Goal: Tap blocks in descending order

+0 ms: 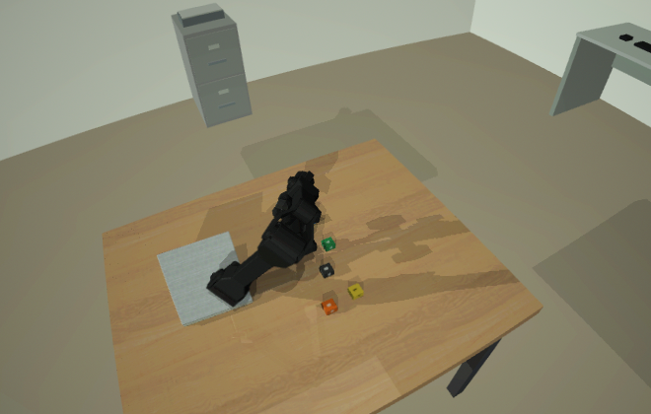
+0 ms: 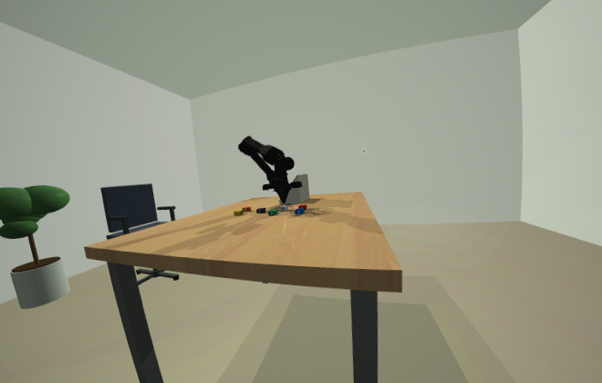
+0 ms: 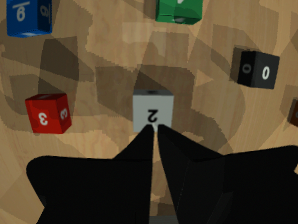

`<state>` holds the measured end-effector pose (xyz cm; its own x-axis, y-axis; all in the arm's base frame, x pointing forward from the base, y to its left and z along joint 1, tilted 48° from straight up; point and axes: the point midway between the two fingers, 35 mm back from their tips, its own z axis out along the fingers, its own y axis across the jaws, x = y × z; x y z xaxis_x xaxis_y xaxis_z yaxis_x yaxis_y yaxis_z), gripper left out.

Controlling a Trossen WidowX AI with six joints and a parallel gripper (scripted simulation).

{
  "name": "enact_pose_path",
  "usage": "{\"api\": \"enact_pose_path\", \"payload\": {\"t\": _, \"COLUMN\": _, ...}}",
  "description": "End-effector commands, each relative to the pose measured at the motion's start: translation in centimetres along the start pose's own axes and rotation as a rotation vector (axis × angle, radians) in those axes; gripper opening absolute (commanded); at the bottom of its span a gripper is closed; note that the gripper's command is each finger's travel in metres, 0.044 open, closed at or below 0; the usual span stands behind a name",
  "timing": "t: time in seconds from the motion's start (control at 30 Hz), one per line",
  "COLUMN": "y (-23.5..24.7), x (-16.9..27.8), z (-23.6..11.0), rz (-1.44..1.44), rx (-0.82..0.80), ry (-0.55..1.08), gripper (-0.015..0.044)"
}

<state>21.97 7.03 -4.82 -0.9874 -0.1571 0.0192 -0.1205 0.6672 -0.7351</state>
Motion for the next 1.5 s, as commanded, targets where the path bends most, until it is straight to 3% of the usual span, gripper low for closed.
{"api": "enact_pose_path", "payload": {"t": 0.0, "y": -0.1, "x": 0.1, "z": 0.8, "rz": -0.006, "rx": 0.005, "ry": 0.001, "gripper": 0.0020}}
{"api": "enact_pose_path", "payload": {"t": 0.4, "y": -0.1, "x": 0.1, "z": 1.8, "rz": -0.006, "rx": 0.006, "ry": 0.001, "gripper": 0.0020}}
{"api": "enact_pose_path", "payload": {"t": 0.7, "y": 0.0, "x": 0.0, "z": -2.3, "rz": -0.006, "rx": 0.003, "ry": 0.001, "gripper": 0.0020}}
{"api": "enact_pose_path", "payload": {"t": 0.87, "y": 0.0, "x": 0.1, "z": -9.1, "rz": -0.007, "rx": 0.001, "ry": 0.002, "gripper": 0.0020}}
{"api": "enact_pose_path", "payload": {"t": 1.07, "y": -0.2, "x": 0.0, "z": -9.3, "rz": -0.006, "rx": -0.002, "ry": 0.003, "gripper": 0.0020}}
{"api": "enact_pose_path", "payload": {"t": 1.47, "y": -16.8, "x": -9.3, "z": -9.7, "rz": -0.005, "rx": -0.009, "ry": -0.005, "gripper": 0.0020}}
